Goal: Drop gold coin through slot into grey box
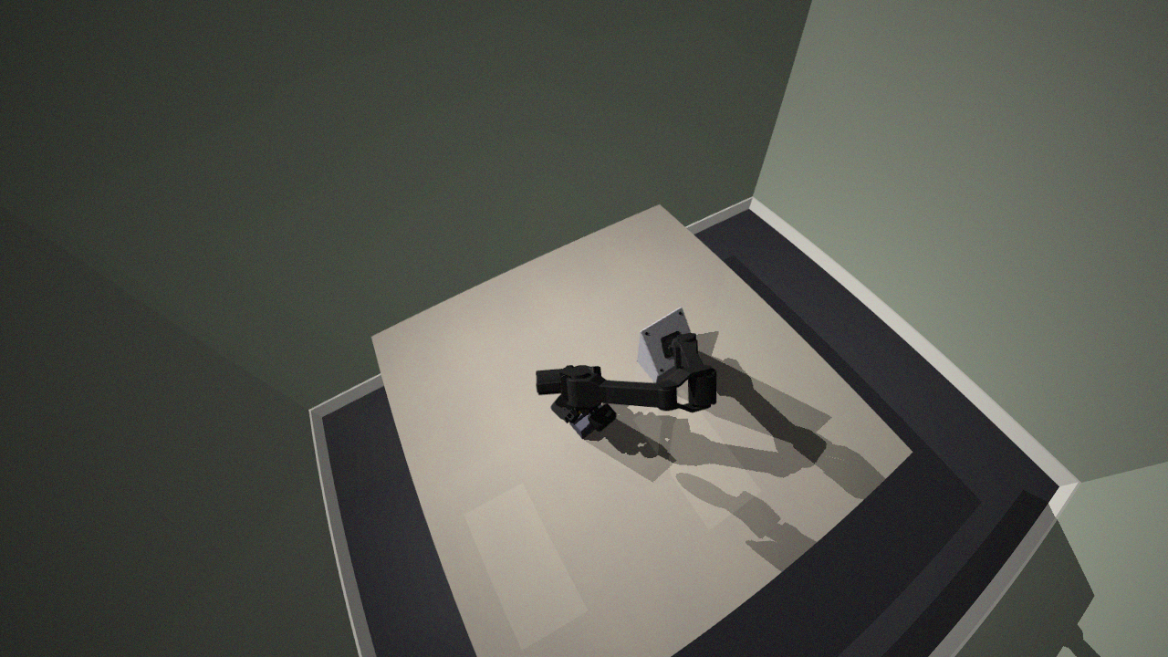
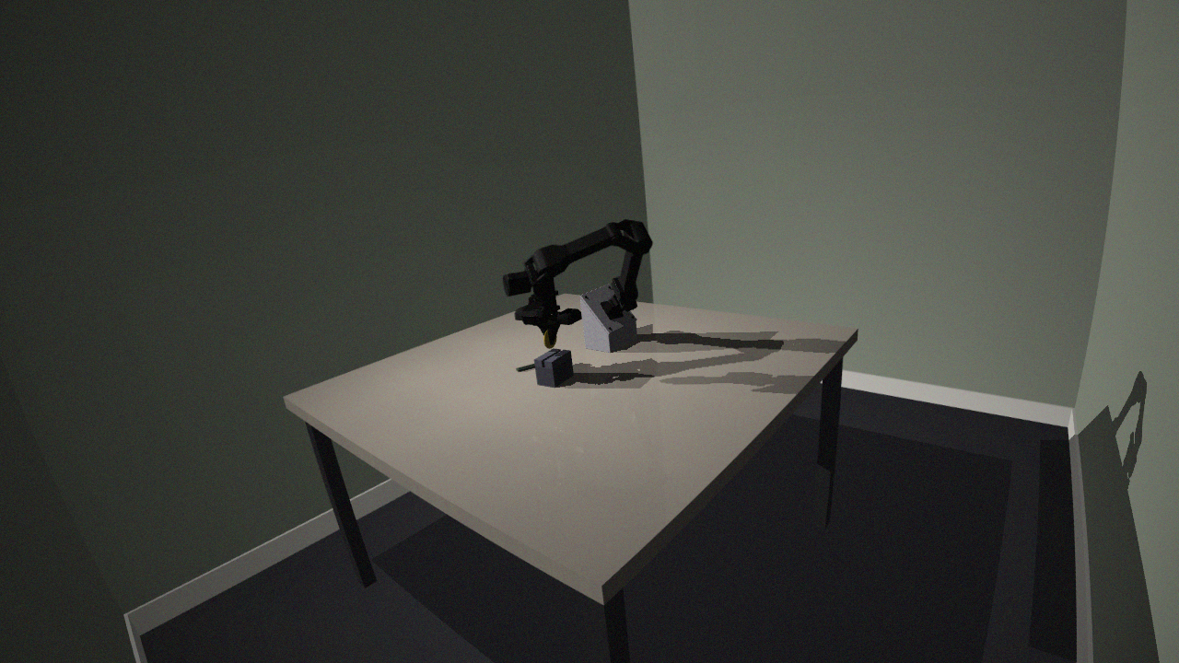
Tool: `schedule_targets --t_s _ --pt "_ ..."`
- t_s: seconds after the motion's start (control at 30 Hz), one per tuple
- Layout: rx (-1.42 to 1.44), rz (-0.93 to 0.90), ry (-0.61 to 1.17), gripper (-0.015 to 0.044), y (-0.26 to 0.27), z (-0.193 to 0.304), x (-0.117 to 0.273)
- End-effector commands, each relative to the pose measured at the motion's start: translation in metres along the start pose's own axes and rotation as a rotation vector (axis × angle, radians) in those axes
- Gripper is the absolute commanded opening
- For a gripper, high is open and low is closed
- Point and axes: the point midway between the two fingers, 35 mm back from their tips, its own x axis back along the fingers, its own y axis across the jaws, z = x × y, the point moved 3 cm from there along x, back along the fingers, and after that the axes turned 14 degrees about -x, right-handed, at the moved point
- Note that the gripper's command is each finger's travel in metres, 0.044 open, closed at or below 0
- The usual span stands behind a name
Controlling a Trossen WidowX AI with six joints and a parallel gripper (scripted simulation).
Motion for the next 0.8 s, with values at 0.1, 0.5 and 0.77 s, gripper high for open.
schedule_targets --t_s 0.1,0.5,0.77 --pt "0.001 0.000 0.000 0.0000 0.000 0.000 -0.002" --pt "-0.003 -0.001 0.000 0.0000 0.002 0.000 -0.010" --pt "-0.003 -0.001 0.000 0.0000 0.001 0.000 -0.015"
